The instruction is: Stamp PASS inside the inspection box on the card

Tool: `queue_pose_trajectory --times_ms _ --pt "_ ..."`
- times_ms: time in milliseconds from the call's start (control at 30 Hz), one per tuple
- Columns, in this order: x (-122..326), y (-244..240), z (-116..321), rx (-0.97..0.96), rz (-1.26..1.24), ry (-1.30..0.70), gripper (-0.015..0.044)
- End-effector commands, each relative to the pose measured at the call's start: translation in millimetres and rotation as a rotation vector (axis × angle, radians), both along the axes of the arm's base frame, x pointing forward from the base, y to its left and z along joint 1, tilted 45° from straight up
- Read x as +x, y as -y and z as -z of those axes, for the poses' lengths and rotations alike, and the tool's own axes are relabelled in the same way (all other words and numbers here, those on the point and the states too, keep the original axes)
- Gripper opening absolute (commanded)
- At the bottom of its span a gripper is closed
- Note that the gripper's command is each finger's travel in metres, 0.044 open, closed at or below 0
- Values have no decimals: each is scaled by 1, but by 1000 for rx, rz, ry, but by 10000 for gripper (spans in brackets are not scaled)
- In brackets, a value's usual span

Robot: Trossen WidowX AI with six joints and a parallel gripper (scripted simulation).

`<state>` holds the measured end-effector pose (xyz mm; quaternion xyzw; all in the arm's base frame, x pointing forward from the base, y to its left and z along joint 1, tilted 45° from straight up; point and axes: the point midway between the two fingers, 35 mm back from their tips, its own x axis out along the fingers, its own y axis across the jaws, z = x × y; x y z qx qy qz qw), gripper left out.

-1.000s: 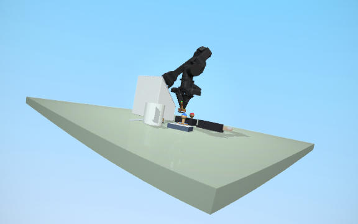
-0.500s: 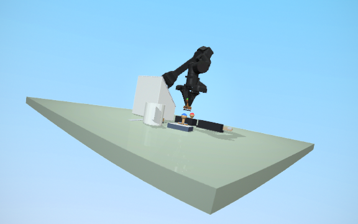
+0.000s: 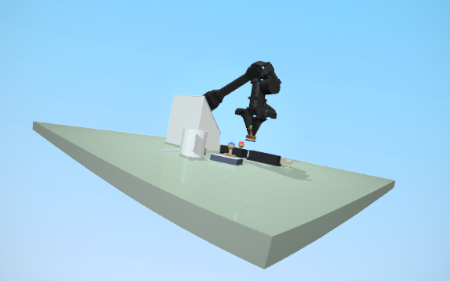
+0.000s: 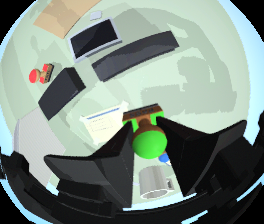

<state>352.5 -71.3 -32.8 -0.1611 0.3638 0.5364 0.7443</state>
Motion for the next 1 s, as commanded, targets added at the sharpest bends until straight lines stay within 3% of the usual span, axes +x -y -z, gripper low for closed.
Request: queue_pose_trajectory --times_ms 0,967 --pt "16 -5 -3 10 -3 -6 0" --pt "40 -32 16 12 -4 -4 0"
